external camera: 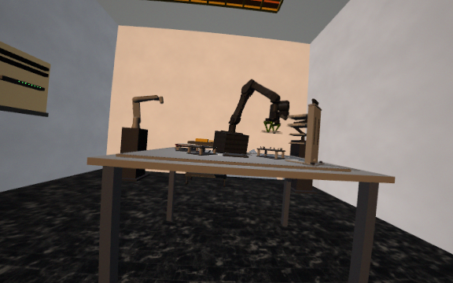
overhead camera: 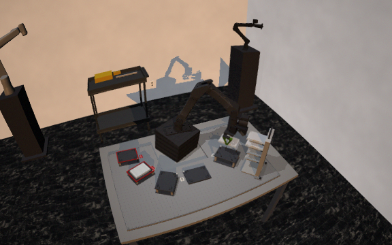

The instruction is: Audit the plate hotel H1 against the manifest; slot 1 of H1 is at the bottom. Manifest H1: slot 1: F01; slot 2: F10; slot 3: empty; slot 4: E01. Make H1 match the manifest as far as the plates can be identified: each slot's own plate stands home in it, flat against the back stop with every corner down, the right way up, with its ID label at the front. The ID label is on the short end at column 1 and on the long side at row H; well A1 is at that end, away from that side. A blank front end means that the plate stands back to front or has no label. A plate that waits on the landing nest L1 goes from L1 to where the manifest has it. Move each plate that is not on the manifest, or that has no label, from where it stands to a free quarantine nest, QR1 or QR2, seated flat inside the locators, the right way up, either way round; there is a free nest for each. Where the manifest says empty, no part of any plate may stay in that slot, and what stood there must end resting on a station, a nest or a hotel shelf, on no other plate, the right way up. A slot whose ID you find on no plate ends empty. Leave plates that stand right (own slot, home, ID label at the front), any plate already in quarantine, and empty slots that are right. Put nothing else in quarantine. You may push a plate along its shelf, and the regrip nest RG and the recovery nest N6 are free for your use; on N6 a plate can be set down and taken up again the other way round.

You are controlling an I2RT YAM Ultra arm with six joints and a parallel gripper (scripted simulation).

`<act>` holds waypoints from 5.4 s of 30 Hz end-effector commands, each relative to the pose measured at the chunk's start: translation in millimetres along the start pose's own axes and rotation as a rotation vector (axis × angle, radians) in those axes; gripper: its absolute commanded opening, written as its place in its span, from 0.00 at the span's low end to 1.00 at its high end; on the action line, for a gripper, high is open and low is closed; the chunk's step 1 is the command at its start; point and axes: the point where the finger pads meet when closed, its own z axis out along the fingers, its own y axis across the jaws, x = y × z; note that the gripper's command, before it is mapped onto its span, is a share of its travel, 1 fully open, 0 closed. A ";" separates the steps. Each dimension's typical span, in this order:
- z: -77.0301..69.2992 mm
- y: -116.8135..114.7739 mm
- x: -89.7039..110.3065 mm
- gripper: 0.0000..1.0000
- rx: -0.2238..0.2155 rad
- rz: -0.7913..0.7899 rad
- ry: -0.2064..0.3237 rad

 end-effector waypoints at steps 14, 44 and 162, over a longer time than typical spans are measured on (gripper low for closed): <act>28.2 2.5 -16.6 0.86 -0.010 0.001 -0.058; 42.8 2.3 -15.9 0.86 -0.010 0.001 -0.058; 108.9 2.6 -17.9 0.86 -0.009 0.001 -0.058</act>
